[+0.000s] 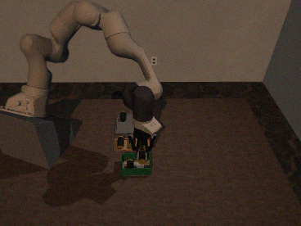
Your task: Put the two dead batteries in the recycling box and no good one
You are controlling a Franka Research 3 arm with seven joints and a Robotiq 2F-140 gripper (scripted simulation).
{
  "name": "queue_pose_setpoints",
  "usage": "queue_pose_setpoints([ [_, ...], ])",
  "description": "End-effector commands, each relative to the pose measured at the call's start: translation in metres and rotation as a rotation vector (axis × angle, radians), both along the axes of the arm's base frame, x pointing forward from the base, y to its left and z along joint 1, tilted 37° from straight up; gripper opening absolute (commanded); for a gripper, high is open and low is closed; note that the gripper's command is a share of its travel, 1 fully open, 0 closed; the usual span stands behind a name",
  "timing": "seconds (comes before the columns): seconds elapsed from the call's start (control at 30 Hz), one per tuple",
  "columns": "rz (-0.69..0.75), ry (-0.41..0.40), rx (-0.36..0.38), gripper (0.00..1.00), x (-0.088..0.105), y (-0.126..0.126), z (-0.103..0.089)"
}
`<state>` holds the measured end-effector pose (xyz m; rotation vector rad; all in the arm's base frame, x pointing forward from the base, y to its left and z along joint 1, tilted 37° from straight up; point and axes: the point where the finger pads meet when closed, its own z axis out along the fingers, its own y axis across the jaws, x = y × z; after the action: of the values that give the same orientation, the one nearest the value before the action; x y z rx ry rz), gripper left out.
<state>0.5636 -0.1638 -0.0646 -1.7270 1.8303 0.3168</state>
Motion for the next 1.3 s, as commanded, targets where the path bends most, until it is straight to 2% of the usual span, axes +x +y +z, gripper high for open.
queue_pose_setpoints([
  [0.0,-0.003,-0.002,-0.004,0.16,0.000,-0.004,0.000],
  [0.9,-0.003,-0.002,-0.004,0.16,0.000,-0.003,0.000],
  [1.07,-0.003,-0.002,-0.004,0.16,0.003,0.003,-0.010],
  [1.27,-0.003,-0.002,-0.004,0.16,0.010,0.019,-0.032],
])
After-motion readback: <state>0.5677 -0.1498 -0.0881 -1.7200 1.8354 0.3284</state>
